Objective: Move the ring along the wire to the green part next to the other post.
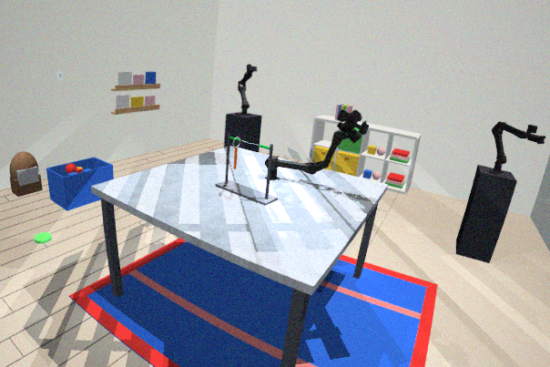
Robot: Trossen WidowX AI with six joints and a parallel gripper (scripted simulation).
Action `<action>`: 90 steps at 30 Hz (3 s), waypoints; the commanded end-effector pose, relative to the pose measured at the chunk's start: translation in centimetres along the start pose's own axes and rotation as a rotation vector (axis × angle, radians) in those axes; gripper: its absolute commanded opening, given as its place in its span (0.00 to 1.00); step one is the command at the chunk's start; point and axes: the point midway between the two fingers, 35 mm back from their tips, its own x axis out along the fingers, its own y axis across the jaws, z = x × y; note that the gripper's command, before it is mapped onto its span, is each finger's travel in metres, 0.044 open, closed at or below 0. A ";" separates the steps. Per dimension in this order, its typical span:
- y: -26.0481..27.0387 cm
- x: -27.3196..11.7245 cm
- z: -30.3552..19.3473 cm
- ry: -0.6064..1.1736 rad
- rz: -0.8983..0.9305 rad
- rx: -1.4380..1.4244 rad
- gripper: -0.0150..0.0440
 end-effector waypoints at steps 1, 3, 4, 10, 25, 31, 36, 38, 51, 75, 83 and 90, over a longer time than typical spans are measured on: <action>-0.2 0.0 0.1 -0.002 -0.002 0.001 0.89; -1.6 -0.4 1.0 -0.021 -0.014 0.007 0.80; -2.7 -0.6 1.5 -0.035 -0.024 0.011 0.75; -9.7 -2.3 4.1 -0.103 -0.102 0.044 0.53; -27.5 -7.3 3.1 -0.144 -0.349 0.118 0.53; -33.6 -9.4 0.1 -0.108 -0.445 0.138 0.53; -38.1 -11.3 -3.4 -0.057 -0.519 0.155 0.53; -39.7 -12.0 -5.0 -0.031 -0.547 0.161 0.53; -46.7 -16.9 -17.8 0.191 -0.685 0.212 0.53; -43.3 -26.7 -42.3 0.801 -0.639 0.237 0.53; -43.4 -26.6 -42.4 0.801 -0.639 0.237 0.53; -44.1 -26.1 -42.8 0.801 -0.639 0.237 0.53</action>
